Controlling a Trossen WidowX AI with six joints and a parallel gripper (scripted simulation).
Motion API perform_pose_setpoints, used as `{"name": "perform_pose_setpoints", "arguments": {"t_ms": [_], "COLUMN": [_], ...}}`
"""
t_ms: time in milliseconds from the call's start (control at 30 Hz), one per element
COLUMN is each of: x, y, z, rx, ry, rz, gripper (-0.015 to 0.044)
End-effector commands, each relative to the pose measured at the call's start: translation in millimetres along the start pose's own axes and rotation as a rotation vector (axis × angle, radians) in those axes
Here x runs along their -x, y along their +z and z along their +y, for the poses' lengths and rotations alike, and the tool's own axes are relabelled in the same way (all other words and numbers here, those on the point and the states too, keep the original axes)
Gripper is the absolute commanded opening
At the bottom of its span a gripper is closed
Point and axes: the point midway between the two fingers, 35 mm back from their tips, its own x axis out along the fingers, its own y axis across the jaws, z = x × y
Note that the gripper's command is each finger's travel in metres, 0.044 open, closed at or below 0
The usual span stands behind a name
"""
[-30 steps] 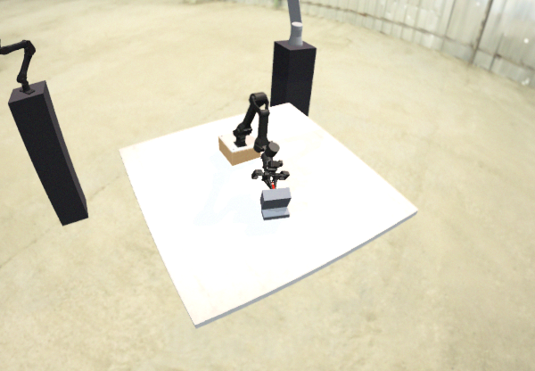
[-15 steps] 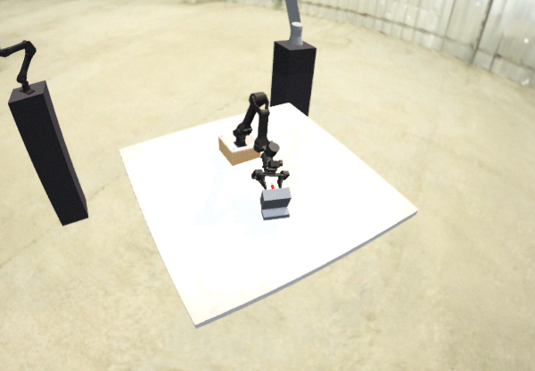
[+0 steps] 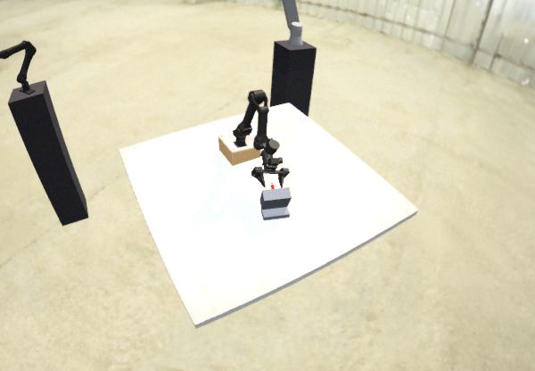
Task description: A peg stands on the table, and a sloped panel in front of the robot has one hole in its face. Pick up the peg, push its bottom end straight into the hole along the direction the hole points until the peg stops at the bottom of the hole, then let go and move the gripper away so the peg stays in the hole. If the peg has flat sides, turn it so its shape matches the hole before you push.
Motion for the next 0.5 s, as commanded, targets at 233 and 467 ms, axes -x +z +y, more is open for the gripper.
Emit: {"name": "perform_pose_setpoints", "arguments": {"t_ms": [233,467], "x": [13,20], "y": [2,3], "z": [0,1], "rx": [-0.004,-0.003], "ry": [-0.004,-0.003], "rz": [-0.002,-0.002], "gripper": [0.0440,0.0440]}}
